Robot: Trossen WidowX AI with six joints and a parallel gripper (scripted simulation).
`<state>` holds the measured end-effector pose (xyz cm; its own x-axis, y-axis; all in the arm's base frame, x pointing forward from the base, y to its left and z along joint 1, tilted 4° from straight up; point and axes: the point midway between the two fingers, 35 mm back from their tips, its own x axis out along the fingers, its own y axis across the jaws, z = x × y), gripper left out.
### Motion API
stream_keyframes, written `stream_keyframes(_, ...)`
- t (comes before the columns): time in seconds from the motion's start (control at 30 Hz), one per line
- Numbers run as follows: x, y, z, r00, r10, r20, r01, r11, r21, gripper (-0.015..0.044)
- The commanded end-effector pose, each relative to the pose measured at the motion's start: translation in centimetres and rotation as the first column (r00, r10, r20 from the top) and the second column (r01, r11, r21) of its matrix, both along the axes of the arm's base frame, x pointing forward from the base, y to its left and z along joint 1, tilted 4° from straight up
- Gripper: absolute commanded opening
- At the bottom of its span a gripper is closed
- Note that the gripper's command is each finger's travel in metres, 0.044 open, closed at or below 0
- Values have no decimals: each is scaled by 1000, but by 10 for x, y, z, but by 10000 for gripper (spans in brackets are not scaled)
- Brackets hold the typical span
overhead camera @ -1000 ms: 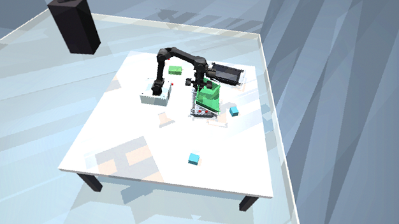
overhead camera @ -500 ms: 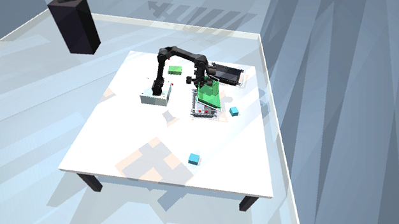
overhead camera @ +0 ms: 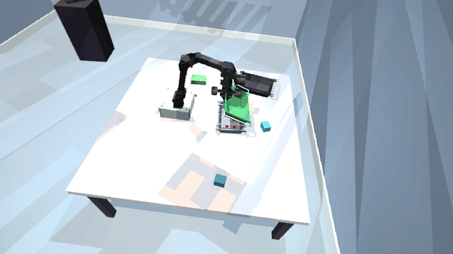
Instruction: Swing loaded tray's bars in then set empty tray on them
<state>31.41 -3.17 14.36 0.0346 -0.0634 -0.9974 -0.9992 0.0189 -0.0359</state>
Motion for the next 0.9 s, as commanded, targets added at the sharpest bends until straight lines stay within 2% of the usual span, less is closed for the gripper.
stream_keyframes(0.0, 3, 0, 5, 1000, -5, 22, 5, 1000, -2, 0)
stream_keyframes(0.87, 3, -1, -1, 1000, -5, 22, 5, 1000, -3, 0)
